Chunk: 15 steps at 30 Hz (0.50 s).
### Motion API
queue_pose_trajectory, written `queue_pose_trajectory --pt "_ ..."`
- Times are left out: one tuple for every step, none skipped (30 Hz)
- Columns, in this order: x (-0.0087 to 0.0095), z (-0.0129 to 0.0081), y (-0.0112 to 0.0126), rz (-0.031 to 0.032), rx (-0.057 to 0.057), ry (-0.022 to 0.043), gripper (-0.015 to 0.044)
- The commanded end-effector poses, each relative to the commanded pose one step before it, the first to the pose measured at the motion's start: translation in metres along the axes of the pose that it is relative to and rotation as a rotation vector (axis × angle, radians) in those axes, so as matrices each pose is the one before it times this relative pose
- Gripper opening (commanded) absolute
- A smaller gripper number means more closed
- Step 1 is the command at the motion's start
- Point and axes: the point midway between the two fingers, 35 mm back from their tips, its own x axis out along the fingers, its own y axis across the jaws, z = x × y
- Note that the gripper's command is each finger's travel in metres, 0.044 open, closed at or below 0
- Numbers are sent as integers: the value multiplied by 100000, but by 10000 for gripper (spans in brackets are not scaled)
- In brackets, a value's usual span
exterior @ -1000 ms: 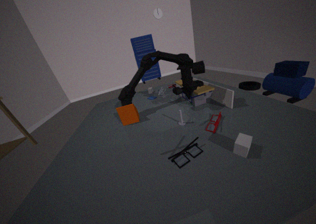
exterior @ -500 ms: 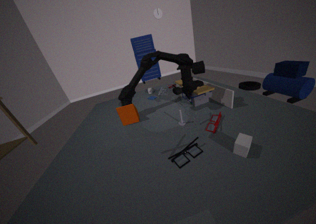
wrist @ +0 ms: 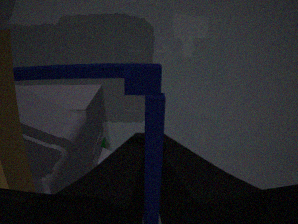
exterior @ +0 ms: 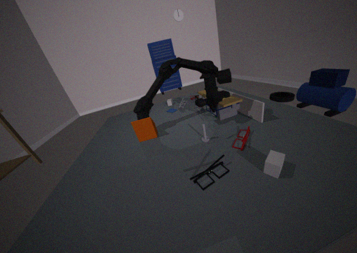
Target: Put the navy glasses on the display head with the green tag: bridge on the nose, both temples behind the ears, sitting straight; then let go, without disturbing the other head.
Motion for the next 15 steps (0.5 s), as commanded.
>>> queue_pose_trajectory --pt "45 -6 5 37 15 51 0" --pt "40 -6 4 33 13 46 0" --pt "52 -7 5 42 17 60 0" --pt "68 -10 7 55 22 77 0" --pt "68 -7 7 53 21 72 0" --pt "71 -8 7 55 22 75 0" --pt "66 -6 8 47 19 65 0" --pt "43 -4 5 31 12 42 0" --pt "23 1 2 8 3 11 0" --pt "9 0 1 3 1 4 0" --pt "11 -1 0 0 0 1 0" --pt "6 -1 0 0 0 0 0" --pt "7 -3 0 0 0 0 0" --pt "-125 74 -58 -355 -294 -556 26" --pt "0 0 0 0 0 0 53"
